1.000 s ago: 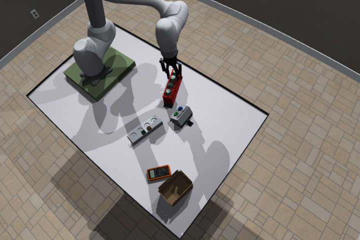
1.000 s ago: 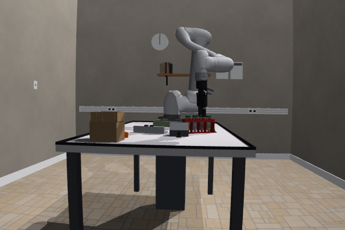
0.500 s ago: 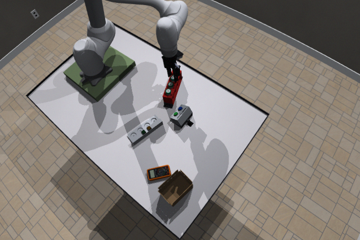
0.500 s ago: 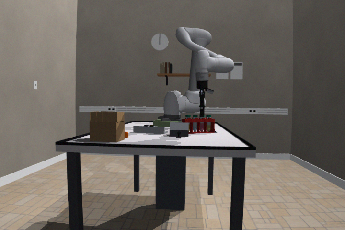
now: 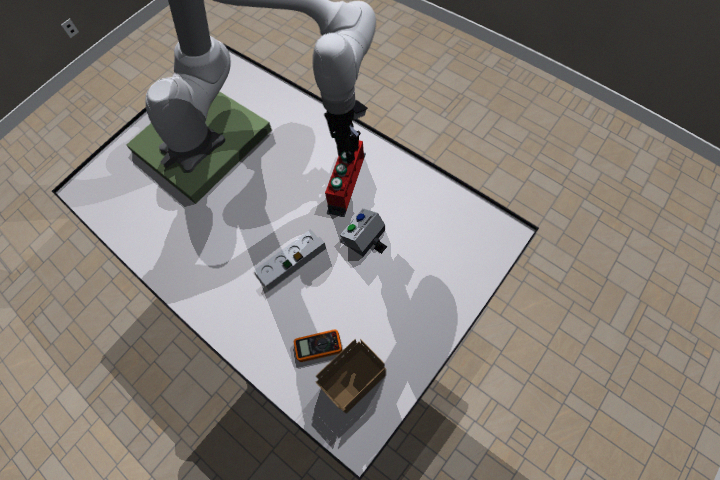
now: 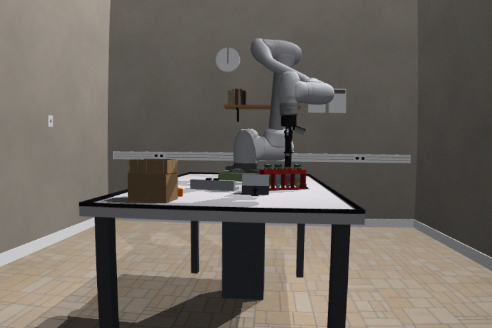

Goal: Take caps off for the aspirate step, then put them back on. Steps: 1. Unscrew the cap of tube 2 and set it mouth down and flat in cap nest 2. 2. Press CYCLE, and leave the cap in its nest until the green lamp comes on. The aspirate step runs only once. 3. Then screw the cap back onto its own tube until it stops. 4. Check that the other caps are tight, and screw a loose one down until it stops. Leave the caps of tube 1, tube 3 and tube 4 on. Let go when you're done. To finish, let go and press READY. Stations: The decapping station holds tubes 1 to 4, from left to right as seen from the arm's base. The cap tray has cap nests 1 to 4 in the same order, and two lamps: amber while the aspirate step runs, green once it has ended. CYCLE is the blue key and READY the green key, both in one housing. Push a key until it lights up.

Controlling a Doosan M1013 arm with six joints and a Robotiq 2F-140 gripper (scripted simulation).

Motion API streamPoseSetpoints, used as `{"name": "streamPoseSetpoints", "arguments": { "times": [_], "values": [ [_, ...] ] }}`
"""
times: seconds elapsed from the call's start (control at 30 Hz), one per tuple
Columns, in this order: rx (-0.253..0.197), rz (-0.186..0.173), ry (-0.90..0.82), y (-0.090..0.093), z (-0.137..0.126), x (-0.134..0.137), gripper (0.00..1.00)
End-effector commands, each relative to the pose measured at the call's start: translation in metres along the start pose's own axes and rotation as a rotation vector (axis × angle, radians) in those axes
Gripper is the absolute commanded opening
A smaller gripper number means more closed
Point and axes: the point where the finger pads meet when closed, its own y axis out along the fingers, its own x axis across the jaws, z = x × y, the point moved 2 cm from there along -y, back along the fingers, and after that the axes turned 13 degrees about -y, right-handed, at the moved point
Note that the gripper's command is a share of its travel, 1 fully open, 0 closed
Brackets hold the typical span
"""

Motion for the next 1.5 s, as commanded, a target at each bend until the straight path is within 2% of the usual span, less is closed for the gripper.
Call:
{"name": "streamPoseSetpoints", "arguments": {
  "times": [0.0, 0.37, 0.5, 0.57, 0.77, 1.03, 1.07, 1.47],
  "values": [
    [0.001, -0.001, 0.000, -0.0006, 0.0002, 0.0003, 0.30],
    [0.000, -0.001, -0.545, -0.0008, 0.0002, 0.0003, 0.30],
    [-0.002, -0.001, -0.722, -0.0008, 0.0003, 0.0003, 0.30],
    [-0.002, -0.001, -0.722, -0.0008, 0.0003, 0.0003, 0.30],
    [-0.001, -0.001, -1.038, -0.0010, 0.0002, 0.0003, 0.30],
    [0.000, -0.001, -1.047, -0.0011, 0.0002, 0.0003, 0.30],
    [0.000, -0.001, -1.047, -0.0011, 0.0002, 0.0003, 0.41],
    [-0.001, -0.001, -1.046, -0.0011, 0.0002, 0.0003, 0.41]
  ]
}}
